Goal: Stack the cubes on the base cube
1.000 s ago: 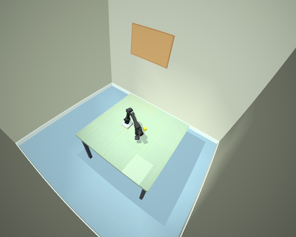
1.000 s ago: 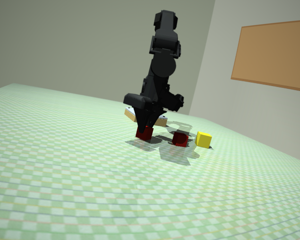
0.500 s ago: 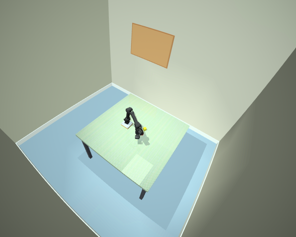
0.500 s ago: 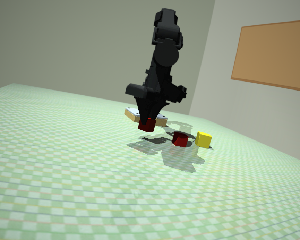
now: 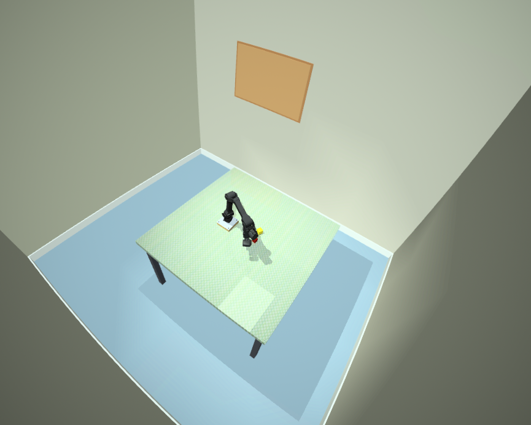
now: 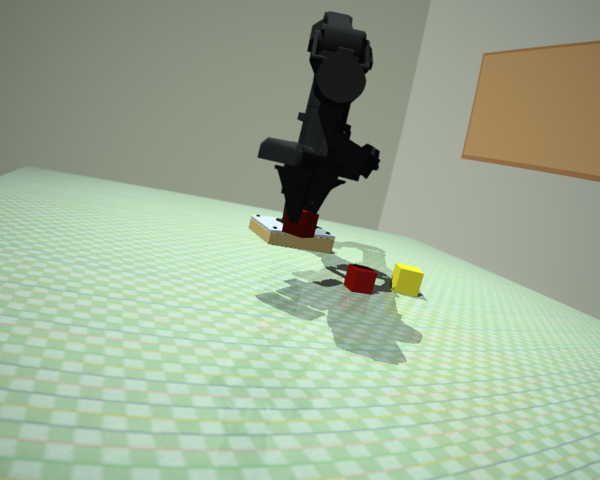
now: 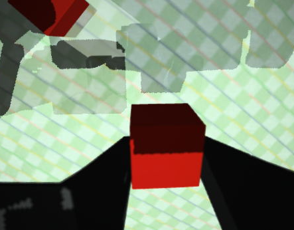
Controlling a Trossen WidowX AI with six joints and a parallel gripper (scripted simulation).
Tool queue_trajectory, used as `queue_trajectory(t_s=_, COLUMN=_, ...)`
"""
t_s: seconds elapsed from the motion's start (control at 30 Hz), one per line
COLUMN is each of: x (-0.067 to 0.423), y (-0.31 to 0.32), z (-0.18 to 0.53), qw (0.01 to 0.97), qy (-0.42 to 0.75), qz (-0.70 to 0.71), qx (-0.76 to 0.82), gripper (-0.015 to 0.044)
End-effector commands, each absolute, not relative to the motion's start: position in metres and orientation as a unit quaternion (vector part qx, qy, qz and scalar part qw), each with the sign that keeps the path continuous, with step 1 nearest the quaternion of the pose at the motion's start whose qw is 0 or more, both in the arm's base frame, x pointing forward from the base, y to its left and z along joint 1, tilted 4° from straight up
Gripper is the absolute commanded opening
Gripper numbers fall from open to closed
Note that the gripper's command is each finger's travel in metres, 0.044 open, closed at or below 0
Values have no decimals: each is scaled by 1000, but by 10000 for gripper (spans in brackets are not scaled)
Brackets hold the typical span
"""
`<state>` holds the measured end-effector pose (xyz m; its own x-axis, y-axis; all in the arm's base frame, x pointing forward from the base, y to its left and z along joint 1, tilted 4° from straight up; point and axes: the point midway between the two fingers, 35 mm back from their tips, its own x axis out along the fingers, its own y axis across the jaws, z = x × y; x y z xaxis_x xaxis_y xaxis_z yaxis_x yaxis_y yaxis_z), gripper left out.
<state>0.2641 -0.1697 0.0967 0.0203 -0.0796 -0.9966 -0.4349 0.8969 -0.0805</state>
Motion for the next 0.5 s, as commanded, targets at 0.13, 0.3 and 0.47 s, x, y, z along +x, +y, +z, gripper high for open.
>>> queue_trajectory(t_s=0.13, x=263, y=-168, z=119, qw=689, qy=687, qz=130, qx=-190, gripper=105)
queue_trajectory(t_s=0.3, x=261, y=-166, z=132, qw=688, qy=688, qz=131, qx=-191, gripper=105)
queue_trajectory(t_s=0.47, x=259, y=-164, z=143, qw=687, qy=688, qz=133, qx=-192, gripper=105)
